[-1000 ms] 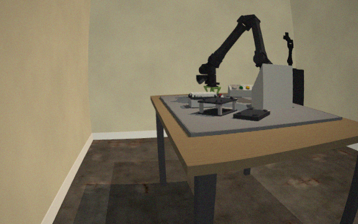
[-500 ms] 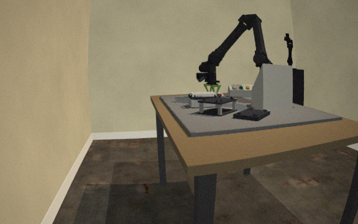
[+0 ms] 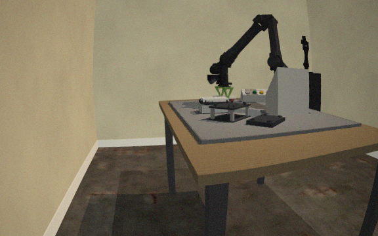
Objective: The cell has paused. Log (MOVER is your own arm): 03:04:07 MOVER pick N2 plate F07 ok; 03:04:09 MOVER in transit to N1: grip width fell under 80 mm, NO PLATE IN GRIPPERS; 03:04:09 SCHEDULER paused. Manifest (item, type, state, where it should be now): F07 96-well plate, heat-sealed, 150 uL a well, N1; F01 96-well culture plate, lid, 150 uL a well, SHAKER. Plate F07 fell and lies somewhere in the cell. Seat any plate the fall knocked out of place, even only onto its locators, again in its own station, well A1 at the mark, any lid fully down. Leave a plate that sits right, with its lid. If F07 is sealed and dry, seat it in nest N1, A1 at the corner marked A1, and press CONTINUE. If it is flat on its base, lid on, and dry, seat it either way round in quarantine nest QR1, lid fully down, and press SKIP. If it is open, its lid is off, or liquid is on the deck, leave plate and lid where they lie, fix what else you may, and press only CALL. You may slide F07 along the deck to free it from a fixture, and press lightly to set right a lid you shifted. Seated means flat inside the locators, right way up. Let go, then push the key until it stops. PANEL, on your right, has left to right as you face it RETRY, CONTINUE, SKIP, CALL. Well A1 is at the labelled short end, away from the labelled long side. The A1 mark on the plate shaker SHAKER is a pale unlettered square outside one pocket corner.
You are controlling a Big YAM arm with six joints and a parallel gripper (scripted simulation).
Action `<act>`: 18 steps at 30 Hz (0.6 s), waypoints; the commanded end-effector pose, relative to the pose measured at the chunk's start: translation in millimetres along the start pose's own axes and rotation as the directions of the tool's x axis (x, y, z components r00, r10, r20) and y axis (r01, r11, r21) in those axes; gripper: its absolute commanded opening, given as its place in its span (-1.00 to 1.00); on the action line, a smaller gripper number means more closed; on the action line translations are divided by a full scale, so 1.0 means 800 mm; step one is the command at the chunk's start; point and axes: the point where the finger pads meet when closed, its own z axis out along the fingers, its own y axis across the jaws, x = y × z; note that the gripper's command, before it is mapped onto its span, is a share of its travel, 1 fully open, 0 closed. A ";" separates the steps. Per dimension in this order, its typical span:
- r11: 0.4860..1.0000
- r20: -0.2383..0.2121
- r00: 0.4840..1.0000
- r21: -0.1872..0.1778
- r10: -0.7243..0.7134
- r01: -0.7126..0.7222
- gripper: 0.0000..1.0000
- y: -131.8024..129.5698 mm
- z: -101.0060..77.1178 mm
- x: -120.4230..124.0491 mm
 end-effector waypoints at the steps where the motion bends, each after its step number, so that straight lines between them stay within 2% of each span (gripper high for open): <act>1: 0.998 0.029 0.999 0.050 0.030 -0.031 -1.00 -0.028 -0.032 -0.008; 3: 0.998 0.031 0.999 0.055 0.033 -0.034 -1.00 -0.031 -0.037 -0.008; 6: 0.999 0.022 0.999 0.037 0.026 -0.027 -1.00 -0.026 -0.031 -0.009; 9: 0.998 0.030 0.999 0.053 0.032 -0.033 -1.00 -0.029 -0.047 -0.007; 11: 0.998 0.030 0.999 0.053 0.032 -0.033 -1.00 -0.029 -0.047 -0.007; 12: 0.999 0.016 0.999 0.038 0.035 -0.035 -1.00 -0.028 -0.036 -0.004; 18: 0.998 0.032 0.999 0.055 0.034 -0.036 -1.00 -0.031 -0.060 -0.007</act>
